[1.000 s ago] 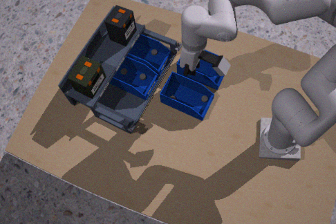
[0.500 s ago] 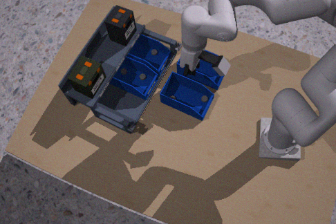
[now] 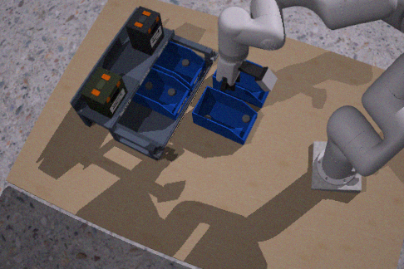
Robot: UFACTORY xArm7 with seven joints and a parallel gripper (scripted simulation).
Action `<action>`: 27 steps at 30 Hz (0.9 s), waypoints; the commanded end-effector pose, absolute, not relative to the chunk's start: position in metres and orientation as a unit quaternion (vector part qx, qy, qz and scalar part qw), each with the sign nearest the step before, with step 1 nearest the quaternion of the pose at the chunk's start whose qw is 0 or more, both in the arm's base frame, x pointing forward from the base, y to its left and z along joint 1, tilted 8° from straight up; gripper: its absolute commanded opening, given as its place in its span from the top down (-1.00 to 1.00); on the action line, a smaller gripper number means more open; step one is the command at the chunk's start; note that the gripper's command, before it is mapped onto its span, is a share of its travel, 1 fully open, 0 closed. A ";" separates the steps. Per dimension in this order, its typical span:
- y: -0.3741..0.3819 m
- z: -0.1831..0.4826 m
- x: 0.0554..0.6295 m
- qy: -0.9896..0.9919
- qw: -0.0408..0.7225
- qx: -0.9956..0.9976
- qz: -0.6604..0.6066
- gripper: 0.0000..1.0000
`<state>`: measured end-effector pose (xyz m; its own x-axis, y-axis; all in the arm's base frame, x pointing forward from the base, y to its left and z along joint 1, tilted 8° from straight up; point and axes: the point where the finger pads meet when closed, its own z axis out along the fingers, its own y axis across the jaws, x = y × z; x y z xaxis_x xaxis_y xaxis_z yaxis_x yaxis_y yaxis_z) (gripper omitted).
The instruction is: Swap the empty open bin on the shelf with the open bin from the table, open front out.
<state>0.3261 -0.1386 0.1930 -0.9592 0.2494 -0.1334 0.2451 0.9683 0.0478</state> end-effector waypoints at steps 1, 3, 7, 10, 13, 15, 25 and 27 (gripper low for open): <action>-0.139 0.191 0.327 0.990 0.071 0.125 0.015 0.49; -0.139 0.189 0.328 0.990 0.071 0.125 0.015 0.49; -0.139 0.187 0.328 0.990 0.071 0.125 0.015 0.49; -0.139 0.182 0.329 0.990 0.071 0.125 0.015 0.49; -0.139 0.177 0.329 0.990 0.071 0.125 0.015 0.49; -0.139 0.173 0.330 0.990 0.071 0.125 0.015 0.49; -0.139 0.157 0.333 0.990 0.071 0.125 0.015 0.49; -0.139 0.153 0.333 0.990 0.071 0.125 0.015 0.49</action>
